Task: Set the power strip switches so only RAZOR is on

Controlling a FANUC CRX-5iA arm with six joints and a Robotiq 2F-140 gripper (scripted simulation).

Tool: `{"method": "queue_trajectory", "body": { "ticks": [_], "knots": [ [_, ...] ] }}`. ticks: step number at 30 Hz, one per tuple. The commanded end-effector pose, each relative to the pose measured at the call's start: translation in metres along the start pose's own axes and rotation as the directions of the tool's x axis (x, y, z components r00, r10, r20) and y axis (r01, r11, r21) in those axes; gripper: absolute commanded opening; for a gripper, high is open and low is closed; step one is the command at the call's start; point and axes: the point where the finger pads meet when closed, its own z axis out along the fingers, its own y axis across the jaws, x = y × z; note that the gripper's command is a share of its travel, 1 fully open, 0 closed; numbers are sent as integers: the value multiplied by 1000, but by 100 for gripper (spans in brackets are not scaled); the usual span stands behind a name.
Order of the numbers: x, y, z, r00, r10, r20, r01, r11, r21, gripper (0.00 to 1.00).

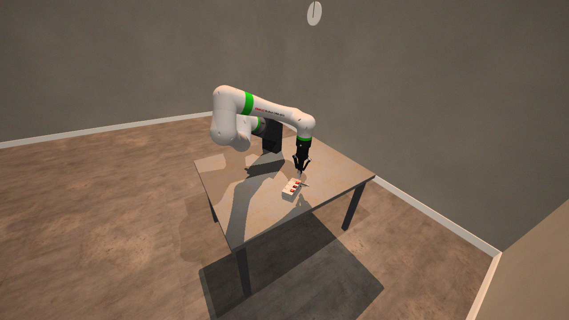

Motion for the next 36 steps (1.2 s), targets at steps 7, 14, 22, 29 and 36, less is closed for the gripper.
{"method": "queue_trajectory", "body": {
  "ticks": [7,14,22,29,36],
  "knots": [
    [0,0,4,1000,0,0,0,1000,0,0],
    [0,0,9,1000,0,0,0,1000,0,0],
    [0,0,19,1000,0,0,0,1000,0,0],
    [0,0,27,1000,0,0,0,1000,0,0],
    [0,0,34,1000,0,0,0,1000,0,0]
  ]
}}
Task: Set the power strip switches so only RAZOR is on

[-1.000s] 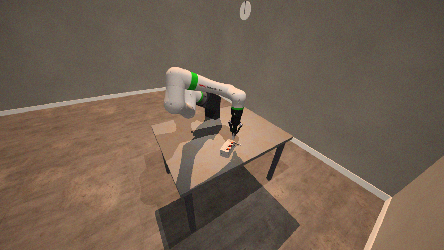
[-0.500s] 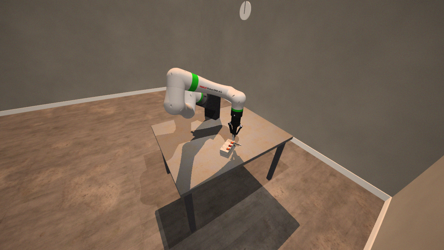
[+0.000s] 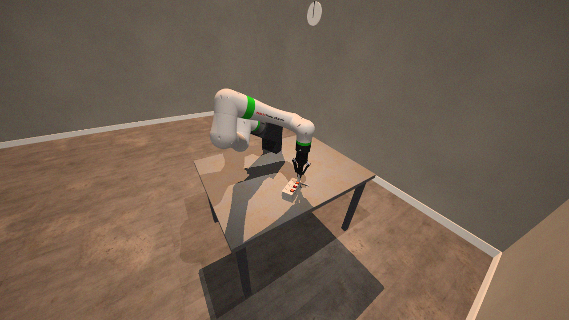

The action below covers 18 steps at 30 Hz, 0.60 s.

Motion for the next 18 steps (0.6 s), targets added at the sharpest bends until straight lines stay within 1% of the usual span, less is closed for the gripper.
{"method": "queue_trajectory", "body": {
  "ticks": [1,9,18],
  "knots": [
    [0,0,2,1000,0,0,0,1000,0,0],
    [0,0,8,1000,0,0,0,1000,0,0],
    [0,0,10,1000,0,0,0,1000,0,0]
  ]
}}
